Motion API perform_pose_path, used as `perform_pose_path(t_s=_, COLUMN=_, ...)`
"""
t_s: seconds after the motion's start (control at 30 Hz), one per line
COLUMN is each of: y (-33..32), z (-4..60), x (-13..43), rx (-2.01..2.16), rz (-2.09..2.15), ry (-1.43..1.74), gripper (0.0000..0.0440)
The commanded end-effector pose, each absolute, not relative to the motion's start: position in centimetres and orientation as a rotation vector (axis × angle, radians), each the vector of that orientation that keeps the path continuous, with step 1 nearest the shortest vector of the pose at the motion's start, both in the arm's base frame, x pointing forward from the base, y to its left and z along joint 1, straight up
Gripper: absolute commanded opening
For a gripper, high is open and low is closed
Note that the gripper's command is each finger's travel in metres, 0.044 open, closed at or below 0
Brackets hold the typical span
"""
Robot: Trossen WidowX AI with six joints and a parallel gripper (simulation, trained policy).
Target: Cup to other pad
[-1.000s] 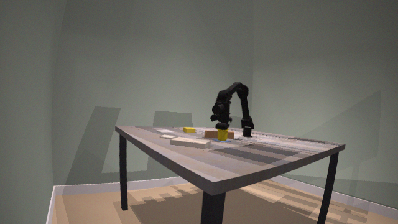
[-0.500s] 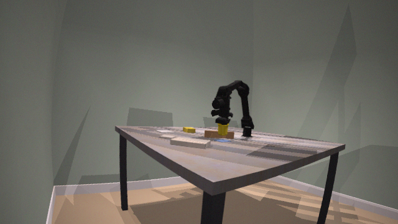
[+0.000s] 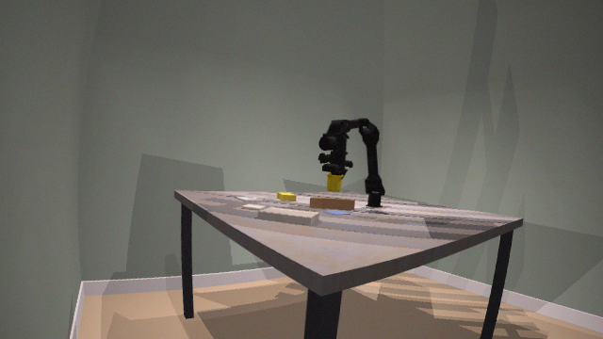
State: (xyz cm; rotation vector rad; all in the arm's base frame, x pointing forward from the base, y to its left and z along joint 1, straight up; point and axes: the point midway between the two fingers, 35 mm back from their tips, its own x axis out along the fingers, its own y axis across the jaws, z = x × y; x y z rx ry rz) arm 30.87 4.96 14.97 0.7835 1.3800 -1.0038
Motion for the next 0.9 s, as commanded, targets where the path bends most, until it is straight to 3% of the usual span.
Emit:
perform_pose_path(t_s=0.0, y=4.1, z=16.1, x=31.1, rx=0.83, rz=-1.016, ry=1.34, gripper=0.0)
perform_pose_path(t_s=0.87, y=-3.3, z=18.3, x=30.4, rx=1.029, rz=-1.116, ry=1.164, gripper=0.0)
